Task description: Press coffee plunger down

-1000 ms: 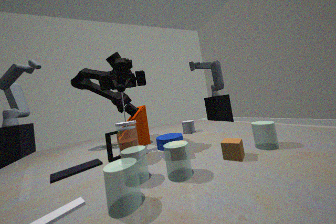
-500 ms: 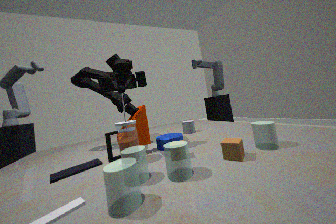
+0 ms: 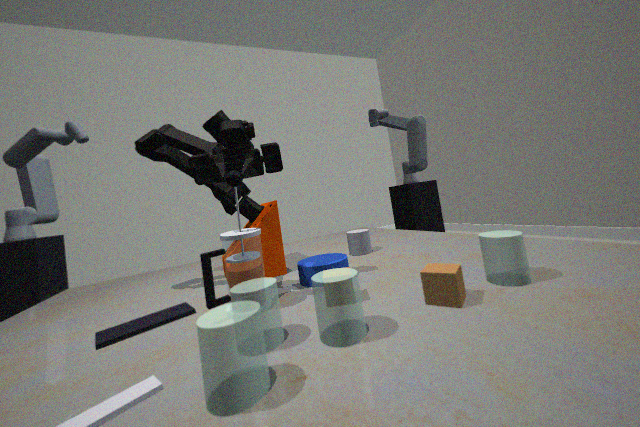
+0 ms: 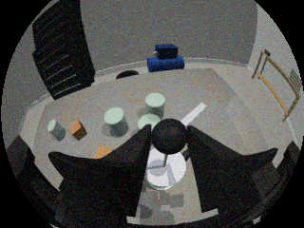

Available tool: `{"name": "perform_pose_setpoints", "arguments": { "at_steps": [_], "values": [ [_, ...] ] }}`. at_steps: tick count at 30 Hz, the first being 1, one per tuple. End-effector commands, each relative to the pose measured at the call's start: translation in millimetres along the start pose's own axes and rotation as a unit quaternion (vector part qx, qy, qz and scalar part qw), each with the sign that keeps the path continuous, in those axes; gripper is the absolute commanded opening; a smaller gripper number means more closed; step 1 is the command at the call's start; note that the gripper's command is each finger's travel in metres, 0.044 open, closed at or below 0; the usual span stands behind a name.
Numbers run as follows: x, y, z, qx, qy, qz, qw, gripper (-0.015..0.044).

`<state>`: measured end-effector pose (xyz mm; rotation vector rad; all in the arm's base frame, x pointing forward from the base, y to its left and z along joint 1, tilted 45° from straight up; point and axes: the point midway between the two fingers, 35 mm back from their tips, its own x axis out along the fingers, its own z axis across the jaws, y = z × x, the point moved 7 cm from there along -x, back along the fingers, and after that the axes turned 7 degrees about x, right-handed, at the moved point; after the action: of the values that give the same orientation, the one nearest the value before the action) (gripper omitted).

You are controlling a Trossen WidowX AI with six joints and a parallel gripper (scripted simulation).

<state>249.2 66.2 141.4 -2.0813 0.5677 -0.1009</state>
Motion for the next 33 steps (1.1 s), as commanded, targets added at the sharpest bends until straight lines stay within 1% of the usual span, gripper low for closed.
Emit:
{"name": "perform_pose_setpoints", "arguments": {
  "at_steps": [1,33],
  "values": [
    [5.2,18.0,-0.1,-0.014,0.0,0.019,1.0,0.0126],
    [40.4,56.2,-6.2,-0.017,0.004,0.013,1.0,0.0126]
  ]
}}
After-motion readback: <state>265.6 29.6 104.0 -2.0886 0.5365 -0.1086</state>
